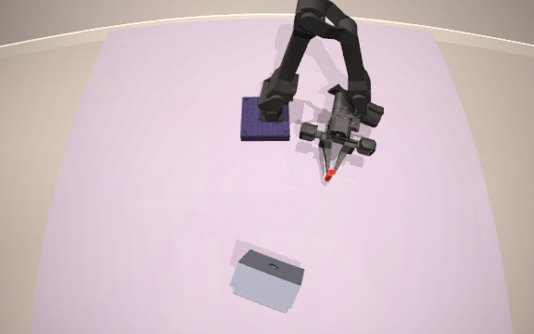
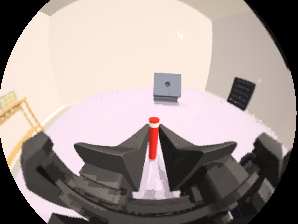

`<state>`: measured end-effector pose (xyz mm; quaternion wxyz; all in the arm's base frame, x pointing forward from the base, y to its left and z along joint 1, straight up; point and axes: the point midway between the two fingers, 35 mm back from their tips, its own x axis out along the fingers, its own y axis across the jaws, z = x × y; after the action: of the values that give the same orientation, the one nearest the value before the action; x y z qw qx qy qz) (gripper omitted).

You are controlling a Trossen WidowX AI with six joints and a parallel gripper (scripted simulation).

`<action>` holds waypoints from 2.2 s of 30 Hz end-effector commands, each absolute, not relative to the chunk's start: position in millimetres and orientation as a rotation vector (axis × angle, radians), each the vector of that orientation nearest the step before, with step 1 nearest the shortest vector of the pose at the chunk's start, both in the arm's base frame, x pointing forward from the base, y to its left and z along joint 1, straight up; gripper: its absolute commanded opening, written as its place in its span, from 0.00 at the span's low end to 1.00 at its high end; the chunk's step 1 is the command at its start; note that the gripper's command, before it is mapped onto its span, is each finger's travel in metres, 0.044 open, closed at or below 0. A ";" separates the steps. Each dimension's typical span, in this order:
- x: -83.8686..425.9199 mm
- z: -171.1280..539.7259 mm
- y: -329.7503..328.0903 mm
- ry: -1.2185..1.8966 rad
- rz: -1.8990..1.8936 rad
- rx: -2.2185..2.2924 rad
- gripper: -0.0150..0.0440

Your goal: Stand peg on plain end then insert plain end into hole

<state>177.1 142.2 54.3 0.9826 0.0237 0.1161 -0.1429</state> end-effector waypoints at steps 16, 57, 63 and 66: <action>175.5 49.3 144.1 0.234 -0.285 0.058 0.34; 166.3 45.7 150.2 0.210 -0.265 0.053 0.34; 164.8 45.5 151.2 0.203 -0.260 0.051 0.34; 164.1 45.4 151.7 0.199 -0.258 0.050 0.34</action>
<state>165.2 151.5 47.6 0.9866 0.0245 0.0984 -0.1278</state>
